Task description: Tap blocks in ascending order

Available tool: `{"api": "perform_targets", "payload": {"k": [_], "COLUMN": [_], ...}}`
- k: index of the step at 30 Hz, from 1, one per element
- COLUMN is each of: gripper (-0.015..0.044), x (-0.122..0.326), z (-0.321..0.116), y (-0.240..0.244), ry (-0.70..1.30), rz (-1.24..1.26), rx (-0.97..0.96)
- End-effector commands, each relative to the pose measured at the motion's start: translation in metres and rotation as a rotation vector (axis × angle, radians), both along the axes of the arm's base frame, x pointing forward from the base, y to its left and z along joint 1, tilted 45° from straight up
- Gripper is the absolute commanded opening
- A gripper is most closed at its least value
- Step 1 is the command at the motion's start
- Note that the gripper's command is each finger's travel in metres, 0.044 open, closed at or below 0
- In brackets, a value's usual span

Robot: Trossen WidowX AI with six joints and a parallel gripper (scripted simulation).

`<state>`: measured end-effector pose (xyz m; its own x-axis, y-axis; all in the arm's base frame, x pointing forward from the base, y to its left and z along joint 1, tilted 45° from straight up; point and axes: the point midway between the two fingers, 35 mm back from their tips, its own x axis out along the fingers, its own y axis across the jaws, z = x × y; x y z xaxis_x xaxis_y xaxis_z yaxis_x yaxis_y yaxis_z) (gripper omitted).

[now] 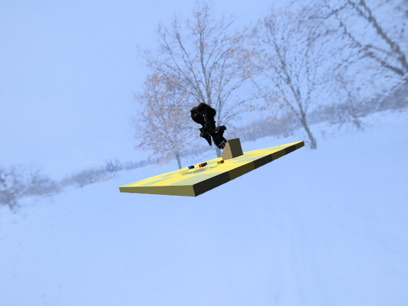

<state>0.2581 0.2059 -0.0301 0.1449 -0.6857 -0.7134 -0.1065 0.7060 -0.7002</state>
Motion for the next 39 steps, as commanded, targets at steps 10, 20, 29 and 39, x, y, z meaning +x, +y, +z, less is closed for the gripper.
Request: {"api": "perform_targets", "payload": {"k": [10, 20, 29, 39], "gripper": [0.04, 0.04, 0.04, 0.04], "x": [0.0, 0.0, 0.046, 0.049], "z": [-0.008, -0.008, 0.076, 0.191], "y": [0.008, 0.008, -0.058, -0.189], "ry": [-0.013, -0.013, -0.003, -0.014], "rz": [-0.018, -0.018, -0.005, -0.015], "rx": [0.012, 0.012, 0.045, 0.003]}}
